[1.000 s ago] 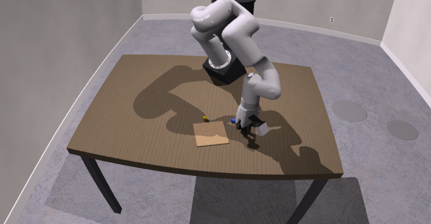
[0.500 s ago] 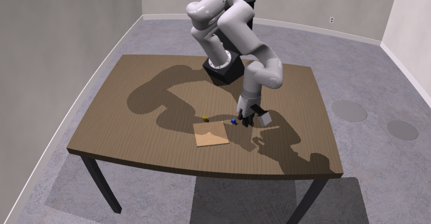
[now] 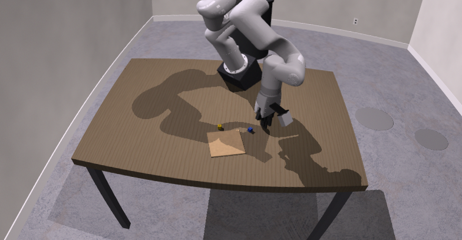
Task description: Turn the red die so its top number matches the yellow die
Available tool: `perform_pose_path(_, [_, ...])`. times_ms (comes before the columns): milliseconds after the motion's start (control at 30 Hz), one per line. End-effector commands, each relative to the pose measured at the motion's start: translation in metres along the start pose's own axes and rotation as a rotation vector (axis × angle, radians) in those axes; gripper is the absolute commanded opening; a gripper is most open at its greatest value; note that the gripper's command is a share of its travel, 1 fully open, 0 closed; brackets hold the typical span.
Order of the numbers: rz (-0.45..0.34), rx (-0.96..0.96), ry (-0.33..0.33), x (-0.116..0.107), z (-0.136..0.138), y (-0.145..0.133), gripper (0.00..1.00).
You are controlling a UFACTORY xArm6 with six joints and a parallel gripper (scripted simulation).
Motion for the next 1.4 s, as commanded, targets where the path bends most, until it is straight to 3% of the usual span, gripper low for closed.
perform_pose_path(0, [0.003,0.012,0.0,-0.002,0.002,0.0,0.11])
perform_pose_path(100, [0.003,0.036,0.001,-0.001,0.005,-0.001,0.11])
perform_pose_path(200, [0.001,0.196,0.006,0.0,0.024,-0.009,0.11])
perform_pose_path(633, [-0.003,0.51,0.01,0.002,0.059,-0.028,0.11])
perform_pose_path(1133, [-0.002,1.002,0.008,0.003,0.11,-0.064,0.11])
perform_pose_path(1233, [-0.002,1.013,0.008,0.003,0.111,-0.065,0.11])
perform_pose_path(1367, [0.0,1.184,0.005,0.002,0.127,-0.079,0.11])
Point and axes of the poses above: the point where the finger pads meet when closed, its own x axis out along the fingers, its own z axis across the jaws, y = z × x, the point moved 6 cm from there along -x, back along the fingers, and after that the axes turned 1 degree about x, right-handed, at the moved point
